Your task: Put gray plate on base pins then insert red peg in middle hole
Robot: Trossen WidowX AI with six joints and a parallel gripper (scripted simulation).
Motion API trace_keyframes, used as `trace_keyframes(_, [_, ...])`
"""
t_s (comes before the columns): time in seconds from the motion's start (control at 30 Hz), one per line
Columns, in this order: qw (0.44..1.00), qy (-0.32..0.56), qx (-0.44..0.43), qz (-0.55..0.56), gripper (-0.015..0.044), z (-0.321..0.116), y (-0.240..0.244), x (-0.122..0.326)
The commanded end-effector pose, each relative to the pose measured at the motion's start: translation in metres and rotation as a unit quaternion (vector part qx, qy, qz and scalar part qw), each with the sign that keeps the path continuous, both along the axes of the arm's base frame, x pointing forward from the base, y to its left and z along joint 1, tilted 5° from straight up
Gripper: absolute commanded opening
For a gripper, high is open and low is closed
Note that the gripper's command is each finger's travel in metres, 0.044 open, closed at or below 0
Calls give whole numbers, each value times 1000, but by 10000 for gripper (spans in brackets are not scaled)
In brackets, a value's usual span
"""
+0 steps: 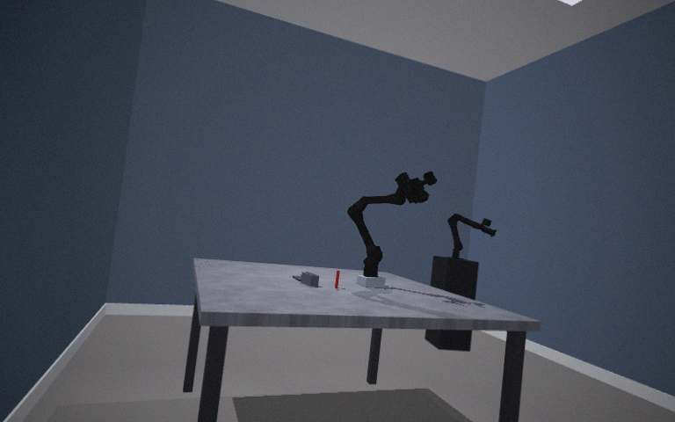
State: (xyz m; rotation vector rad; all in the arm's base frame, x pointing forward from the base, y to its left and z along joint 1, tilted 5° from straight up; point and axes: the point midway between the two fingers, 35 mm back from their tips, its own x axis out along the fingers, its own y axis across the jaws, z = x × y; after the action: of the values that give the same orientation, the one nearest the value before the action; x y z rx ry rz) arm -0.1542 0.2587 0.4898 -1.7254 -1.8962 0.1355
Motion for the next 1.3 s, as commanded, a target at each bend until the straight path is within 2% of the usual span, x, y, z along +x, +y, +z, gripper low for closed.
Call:
trace_keyframes(0.0, [1000,0,0,0,426,0,0,0])
trace_keyframes(0.1, [999,40,-14,2,440,-6,16,5])
trace_keyframes(0.27, [979,191,-64,-3,440,-31,70,37])
trace_keyframes(0.37, [952,291,-90,-20,440,-50,99,65])
trace_keyframes(0.73, [843,519,-109,-95,440,-102,140,148])
trace_keyframes(0.97, [723,670,-70,-155,440,-138,149,215])
trace_keyframes(1.27, [501,831,31,-238,440,-186,139,299])
